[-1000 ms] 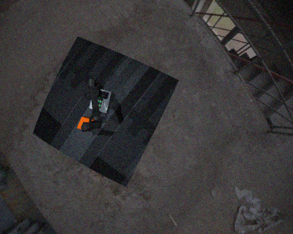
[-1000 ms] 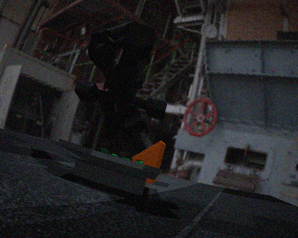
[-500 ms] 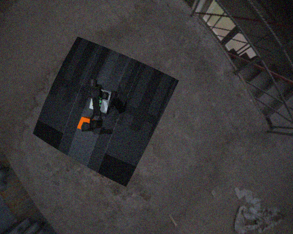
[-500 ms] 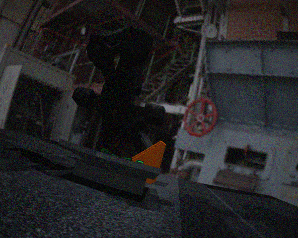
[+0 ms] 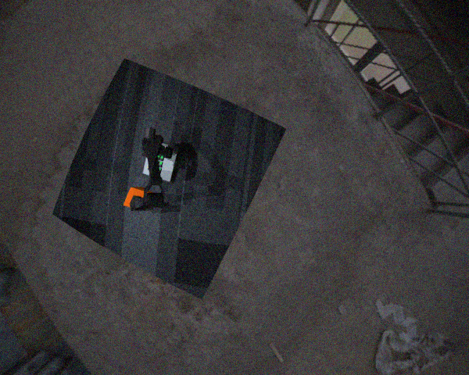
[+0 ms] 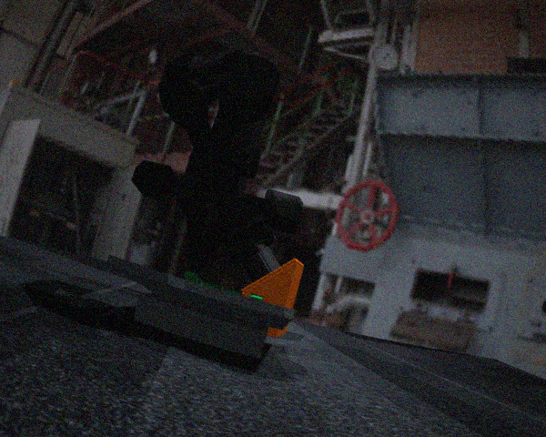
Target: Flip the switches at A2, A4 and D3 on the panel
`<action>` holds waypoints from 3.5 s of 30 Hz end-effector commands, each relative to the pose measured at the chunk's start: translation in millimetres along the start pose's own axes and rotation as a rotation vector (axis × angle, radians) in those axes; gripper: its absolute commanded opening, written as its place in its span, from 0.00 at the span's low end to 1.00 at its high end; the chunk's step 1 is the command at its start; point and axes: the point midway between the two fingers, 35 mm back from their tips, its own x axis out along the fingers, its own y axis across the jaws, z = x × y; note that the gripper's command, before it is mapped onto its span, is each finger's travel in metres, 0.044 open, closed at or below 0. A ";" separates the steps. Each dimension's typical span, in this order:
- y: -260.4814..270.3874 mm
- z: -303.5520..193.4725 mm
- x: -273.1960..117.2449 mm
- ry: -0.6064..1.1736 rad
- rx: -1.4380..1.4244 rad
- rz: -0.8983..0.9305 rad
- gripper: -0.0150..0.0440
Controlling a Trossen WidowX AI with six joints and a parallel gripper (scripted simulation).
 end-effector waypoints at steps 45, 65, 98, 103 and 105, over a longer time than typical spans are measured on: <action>-0.4 0.2 6.5 -0.001 -0.002 -0.004 0.25; 5.6 -19.4 -60.3 -0.025 -0.005 0.001 0.25; 24.0 -120.9 -9.8 0.005 -0.008 -0.002 0.25; 24.0 -120.7 -6.1 0.005 -0.008 -0.002 0.25; 24.0 -120.6 -3.0 0.005 -0.008 -0.002 0.25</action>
